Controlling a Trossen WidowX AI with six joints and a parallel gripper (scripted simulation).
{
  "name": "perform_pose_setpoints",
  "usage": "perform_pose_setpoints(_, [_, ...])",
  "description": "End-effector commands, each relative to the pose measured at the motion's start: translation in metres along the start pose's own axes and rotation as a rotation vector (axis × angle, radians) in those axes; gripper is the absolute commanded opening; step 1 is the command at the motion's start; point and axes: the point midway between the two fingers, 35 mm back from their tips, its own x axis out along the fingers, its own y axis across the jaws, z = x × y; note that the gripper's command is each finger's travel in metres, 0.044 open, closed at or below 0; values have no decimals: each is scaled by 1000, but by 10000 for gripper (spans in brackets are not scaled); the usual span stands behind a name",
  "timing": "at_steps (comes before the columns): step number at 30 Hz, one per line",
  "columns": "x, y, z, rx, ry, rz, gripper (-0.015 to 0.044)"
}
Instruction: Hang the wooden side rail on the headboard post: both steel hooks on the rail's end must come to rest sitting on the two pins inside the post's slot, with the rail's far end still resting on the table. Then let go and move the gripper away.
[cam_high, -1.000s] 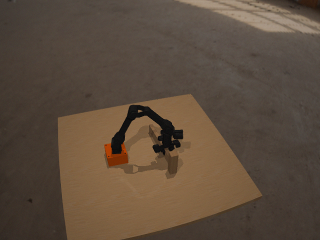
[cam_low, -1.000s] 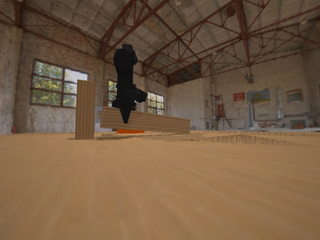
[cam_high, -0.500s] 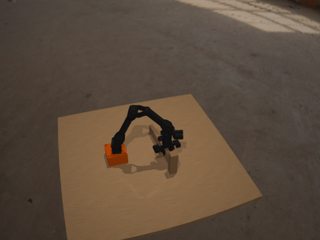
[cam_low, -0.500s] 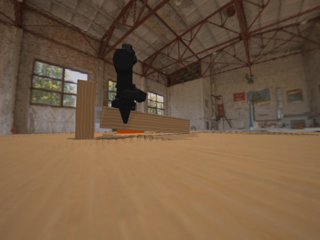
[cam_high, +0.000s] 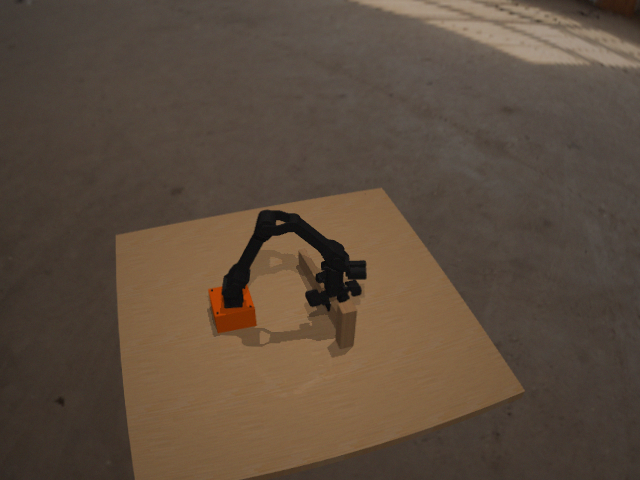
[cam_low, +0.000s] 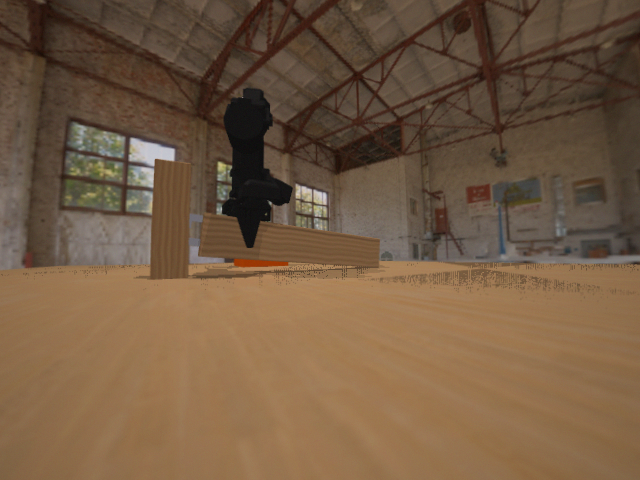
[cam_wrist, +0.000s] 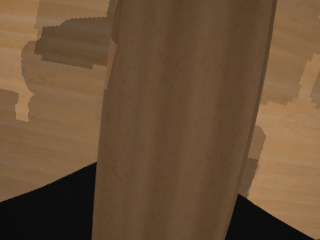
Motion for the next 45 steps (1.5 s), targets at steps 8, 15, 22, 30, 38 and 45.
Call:
perform_pose_setpoints(8, [-2,0,-2,-3,5,-5,0])
perform_pose_setpoints(15, [-3,-1,-3,-3,5,-5,0])
perform_pose_setpoints(22, [-4,-2,-4,-3,6,-5,0])
perform_pose_setpoints(30, [-5,-3,-5,-3,6,-5,0])
perform_pose_setpoints(38, [-5,-4,-6,-3,6,-5,0])
perform_pose_setpoints(45, [-5,-4,-7,-3,6,-5,0])
